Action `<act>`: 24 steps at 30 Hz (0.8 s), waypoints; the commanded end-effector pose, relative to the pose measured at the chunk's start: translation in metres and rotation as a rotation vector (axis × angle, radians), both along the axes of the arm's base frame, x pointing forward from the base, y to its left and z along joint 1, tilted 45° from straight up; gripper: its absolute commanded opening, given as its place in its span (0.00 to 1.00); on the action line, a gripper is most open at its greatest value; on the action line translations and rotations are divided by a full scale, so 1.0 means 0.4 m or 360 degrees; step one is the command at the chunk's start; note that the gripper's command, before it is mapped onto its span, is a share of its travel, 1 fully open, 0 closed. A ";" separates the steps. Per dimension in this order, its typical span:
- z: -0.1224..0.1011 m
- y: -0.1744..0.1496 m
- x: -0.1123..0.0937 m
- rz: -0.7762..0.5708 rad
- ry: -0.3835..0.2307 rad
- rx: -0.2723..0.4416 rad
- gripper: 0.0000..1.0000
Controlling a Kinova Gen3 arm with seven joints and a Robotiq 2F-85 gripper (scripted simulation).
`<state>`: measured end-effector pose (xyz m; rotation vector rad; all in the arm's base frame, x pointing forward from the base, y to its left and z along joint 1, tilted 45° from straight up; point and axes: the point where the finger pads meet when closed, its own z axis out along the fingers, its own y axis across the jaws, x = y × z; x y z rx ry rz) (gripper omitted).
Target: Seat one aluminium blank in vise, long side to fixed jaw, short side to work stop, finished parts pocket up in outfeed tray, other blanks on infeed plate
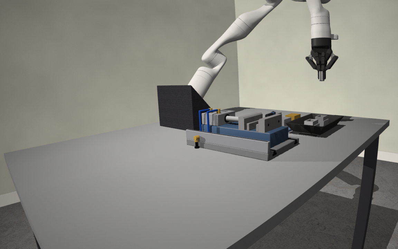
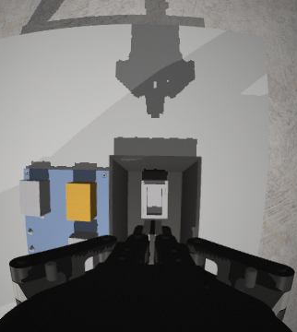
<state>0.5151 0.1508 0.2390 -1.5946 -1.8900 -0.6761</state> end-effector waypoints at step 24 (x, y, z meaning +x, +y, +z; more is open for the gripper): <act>0.013 -0.068 -0.273 0.0014 -0.0021 0.0027 0.00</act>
